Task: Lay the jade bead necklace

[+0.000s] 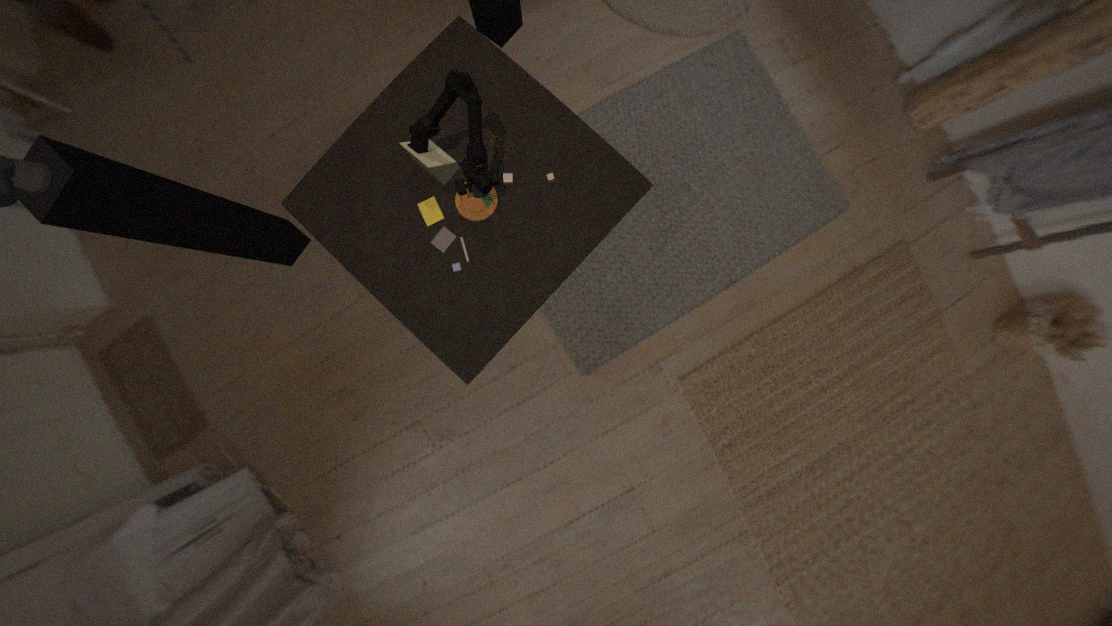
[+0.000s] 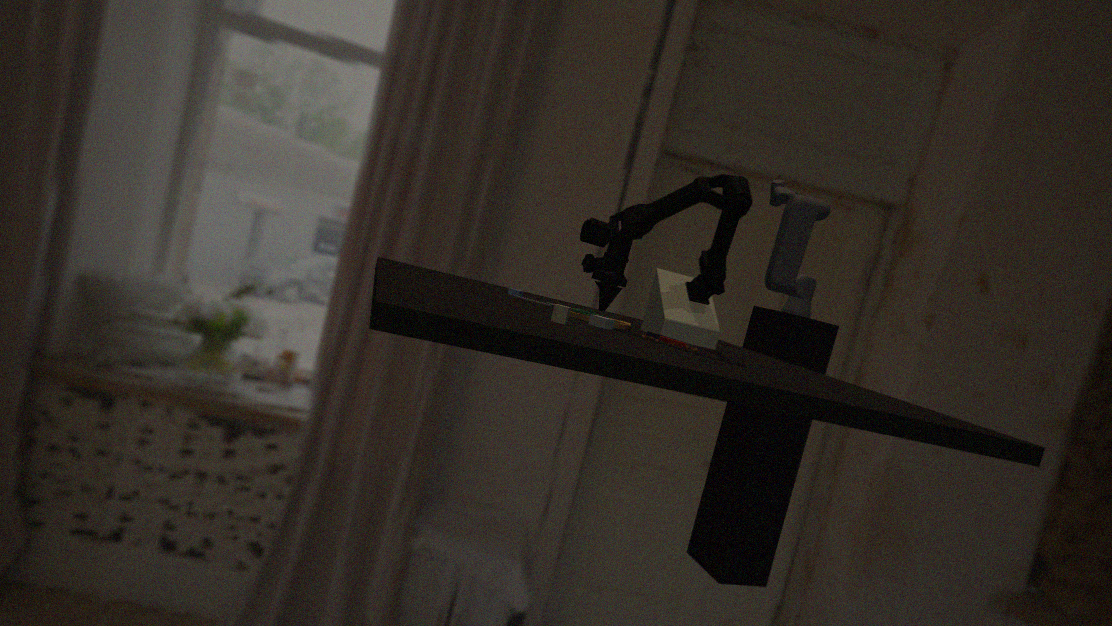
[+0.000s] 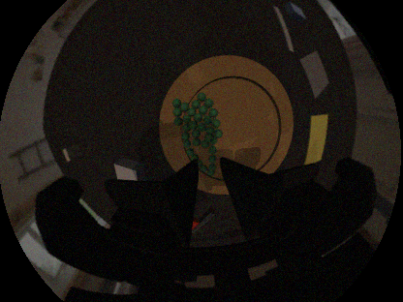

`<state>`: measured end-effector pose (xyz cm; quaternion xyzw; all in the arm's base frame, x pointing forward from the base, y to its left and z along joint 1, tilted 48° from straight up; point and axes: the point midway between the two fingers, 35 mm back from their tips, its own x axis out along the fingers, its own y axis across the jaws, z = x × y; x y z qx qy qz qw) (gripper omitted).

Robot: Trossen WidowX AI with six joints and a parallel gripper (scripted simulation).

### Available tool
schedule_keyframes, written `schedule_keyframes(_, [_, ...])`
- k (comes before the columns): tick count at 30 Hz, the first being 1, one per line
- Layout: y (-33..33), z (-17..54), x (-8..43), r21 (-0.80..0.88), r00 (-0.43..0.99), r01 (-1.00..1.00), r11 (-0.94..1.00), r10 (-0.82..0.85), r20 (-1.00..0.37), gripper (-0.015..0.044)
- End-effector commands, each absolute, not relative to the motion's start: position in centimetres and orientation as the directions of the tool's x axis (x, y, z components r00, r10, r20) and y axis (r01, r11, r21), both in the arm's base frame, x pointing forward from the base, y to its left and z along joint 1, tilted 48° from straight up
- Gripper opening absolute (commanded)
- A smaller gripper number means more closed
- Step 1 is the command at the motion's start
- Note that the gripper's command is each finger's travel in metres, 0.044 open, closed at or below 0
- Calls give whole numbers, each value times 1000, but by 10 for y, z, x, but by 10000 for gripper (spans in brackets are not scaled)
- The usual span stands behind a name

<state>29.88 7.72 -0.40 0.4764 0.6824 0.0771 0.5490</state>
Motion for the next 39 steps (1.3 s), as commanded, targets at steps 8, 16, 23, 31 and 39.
schedule_keyframes(8, [89, -19, 293, 616, 40, 585, 528, 739, -672, 120])
schedule_keyframes(16, [88, -17, 295, 620, 45, 576, 533, 736, -675, 94])
schedule_keyframes(23, [88, -17, 295, 620, 45, 576, 533, 736, -675, 0])
schedule_keyframes(31, [88, -17, 295, 620, 45, 576, 533, 736, -675, 0])
schedule_keyframes(39, [88, -17, 295, 620, 45, 576, 533, 736, -675, 0])
